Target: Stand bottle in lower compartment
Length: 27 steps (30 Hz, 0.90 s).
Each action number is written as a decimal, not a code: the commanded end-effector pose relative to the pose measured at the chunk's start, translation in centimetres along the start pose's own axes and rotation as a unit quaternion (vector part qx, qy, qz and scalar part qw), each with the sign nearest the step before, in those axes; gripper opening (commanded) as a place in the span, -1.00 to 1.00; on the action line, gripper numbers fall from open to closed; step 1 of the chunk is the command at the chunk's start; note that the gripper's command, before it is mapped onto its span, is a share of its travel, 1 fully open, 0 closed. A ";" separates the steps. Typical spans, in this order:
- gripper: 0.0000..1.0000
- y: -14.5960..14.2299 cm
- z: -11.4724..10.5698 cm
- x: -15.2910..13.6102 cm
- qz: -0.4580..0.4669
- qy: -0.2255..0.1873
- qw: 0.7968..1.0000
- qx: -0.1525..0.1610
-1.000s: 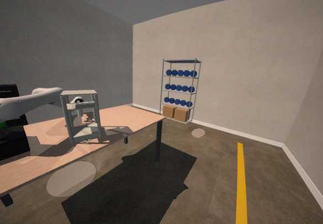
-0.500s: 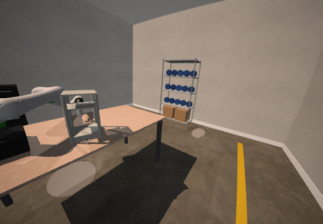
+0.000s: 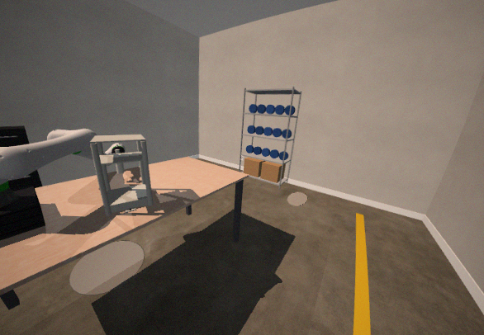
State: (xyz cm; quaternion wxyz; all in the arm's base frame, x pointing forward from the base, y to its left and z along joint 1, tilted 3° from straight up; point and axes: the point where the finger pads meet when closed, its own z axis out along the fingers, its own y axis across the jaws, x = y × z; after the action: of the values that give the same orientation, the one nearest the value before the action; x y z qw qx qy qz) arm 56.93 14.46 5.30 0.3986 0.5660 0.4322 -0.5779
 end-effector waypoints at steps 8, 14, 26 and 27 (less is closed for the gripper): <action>-1.00 0.0 0.6 -0.1 0.000 0.000 1.000 0.000; -1.00 0.0 1.3 -0.1 0.000 0.000 1.000 0.000; -1.00 0.0 3.4 0.0 0.000 0.000 1.000 0.000; -1.00 0.0 3.7 0.0 0.000 0.000 1.000 0.000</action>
State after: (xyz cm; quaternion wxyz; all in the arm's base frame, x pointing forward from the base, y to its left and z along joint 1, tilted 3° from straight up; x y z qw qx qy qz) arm 56.05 11.77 5.29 0.3983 0.5662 0.4316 -0.5784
